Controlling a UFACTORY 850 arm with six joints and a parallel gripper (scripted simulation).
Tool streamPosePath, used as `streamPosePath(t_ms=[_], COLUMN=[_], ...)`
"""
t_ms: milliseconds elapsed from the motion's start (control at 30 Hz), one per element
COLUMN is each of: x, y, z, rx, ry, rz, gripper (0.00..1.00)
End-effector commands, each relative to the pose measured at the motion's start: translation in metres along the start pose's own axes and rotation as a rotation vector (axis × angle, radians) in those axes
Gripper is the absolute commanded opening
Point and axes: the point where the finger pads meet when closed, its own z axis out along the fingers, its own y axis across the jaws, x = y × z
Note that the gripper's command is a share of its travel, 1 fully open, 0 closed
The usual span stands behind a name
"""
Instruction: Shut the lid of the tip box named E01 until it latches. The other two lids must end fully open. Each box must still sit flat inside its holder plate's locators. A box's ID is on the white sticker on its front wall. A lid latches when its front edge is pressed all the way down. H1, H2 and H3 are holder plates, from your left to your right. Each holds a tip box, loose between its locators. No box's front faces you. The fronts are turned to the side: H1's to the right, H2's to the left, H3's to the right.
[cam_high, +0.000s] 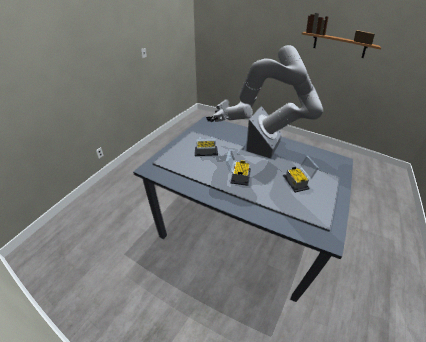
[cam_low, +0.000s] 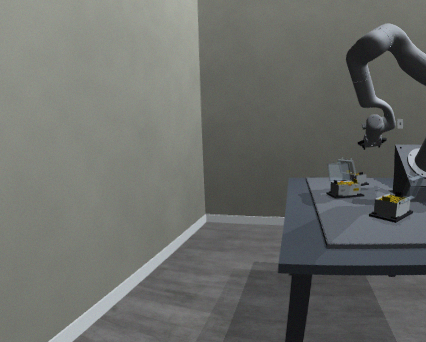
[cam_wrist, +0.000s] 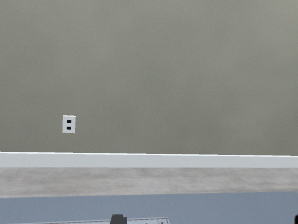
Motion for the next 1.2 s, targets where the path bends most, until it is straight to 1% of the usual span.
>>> streamPosePath(t_ms=[0, 533, 600, 633, 700, 767, 800, 867, 933, 1000, 1033, 1100, 1167], x=[0.001, 0.001, 0.010, 0.015, 0.024, 0.032, 0.032, 0.041, 0.046, 0.054, 0.058, 0.058, 0.066], y=[0.000, 0.000, -0.002, -0.002, -0.003, -0.003, -0.003, -0.003, -0.003, -0.003, -0.003, -0.003, -0.002], z=[0.000, 0.000, -0.003, -0.005, -0.009, -0.012, -0.012, -0.017, -0.020, -0.026, -0.029, -0.029, -0.035], rx=[0.001, 0.001, -0.025, -0.028, -0.055, -0.058, -0.058, -0.087, -0.089, -0.119, -0.121, -0.121, -0.152], ry=[0.001, 0.001, 0.049, 0.054, 0.099, 0.103, 0.103, 0.147, 0.150, 0.193, 0.195, 0.195, 0.236], rz=[0.001, 0.001, 0.040, 0.044, 0.084, 0.087, 0.087, 0.128, 0.130, 0.172, 0.174, 0.174, 0.216], gripper=[1.00, 1.00, 1.00, 1.00, 1.00, 1.00, 1.00, 1.00, 1.00, 1.00, 1.00, 1.00, 1.00])
